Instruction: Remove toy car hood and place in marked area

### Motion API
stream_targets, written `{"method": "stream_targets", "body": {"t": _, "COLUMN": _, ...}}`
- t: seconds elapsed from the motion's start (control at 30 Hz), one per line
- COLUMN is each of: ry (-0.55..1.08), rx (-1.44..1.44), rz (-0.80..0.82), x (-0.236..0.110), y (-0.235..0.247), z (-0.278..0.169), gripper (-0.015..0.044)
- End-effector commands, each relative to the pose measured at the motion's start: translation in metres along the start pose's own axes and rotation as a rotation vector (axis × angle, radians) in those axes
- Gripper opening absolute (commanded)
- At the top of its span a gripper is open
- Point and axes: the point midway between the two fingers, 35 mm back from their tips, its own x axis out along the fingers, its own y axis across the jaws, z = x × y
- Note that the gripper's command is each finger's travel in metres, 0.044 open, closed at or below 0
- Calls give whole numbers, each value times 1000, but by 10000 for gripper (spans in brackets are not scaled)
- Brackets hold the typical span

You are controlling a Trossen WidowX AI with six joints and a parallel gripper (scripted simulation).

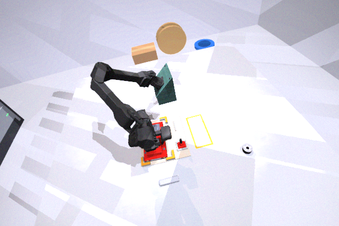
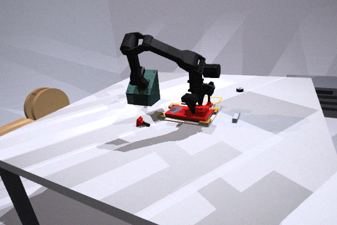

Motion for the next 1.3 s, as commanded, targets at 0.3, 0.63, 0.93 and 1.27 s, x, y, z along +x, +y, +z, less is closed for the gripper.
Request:
{"method": "stream_targets", "body": {"t": 0.3, "ry": 0, "rx": 1, "rz": 0, "x": 0, "y": 0, "z": 0, "gripper": 222}}
{"method": "stream_targets", "body": {"t": 0.63, "ry": 0, "rx": 1, "rz": 1, "x": -6, "y": 0, "z": 0, "gripper": 0}}
{"method": "stream_targets", "body": {"t": 0.93, "ry": 0, "rx": 1, "rz": 1, "x": -12, "y": 0, "z": 0, "gripper": 0}}
{"method": "stream_targets", "body": {"t": 1.27, "ry": 0, "rx": 0, "rz": 1, "x": -18, "y": 0, "z": 0, "gripper": 0}}
